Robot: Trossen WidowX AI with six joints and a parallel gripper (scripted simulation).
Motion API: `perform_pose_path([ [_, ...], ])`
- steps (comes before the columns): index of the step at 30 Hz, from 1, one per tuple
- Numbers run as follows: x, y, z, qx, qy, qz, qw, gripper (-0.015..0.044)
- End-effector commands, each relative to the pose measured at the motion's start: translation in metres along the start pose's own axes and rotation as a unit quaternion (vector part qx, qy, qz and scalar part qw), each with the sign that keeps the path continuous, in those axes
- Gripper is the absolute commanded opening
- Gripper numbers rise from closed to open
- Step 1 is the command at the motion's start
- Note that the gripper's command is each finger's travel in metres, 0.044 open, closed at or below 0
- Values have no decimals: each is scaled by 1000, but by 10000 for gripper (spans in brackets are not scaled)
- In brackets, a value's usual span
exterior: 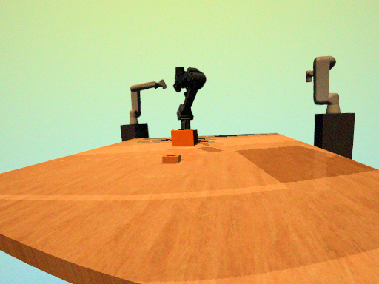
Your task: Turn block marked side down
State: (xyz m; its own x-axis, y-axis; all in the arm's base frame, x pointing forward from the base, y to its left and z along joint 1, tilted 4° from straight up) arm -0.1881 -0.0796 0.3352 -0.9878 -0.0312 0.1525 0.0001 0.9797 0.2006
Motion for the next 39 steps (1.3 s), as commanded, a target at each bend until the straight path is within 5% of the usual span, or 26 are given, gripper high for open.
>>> perform_pose_path([
  [1, 0, -2, 0, 2, -1, -5, 1000, 426],
  [9, -17, -91, -11, 60, -42, -205, 976, 440],
  [17, -80, -181, -19, 91, -116, -402, 904, 440],
  [28, -226, -247, -17, 66, -239, -608, 755, 440],
  [39, -398, -228, 7, -31, -367, -718, 591, 440],
])
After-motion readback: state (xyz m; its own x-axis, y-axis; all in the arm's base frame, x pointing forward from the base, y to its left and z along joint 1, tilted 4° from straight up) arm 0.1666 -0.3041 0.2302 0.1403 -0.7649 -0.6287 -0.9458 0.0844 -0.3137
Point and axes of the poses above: the point midway between the two fingers, 35 mm back from their tips, its own x axis out along the fingers, its own z axis across the jaws, y = z × x, the point moved 4 cm from there along -x, back along the fingers, and after that the axes turned 1 degree about x, right-handed, at the moved point
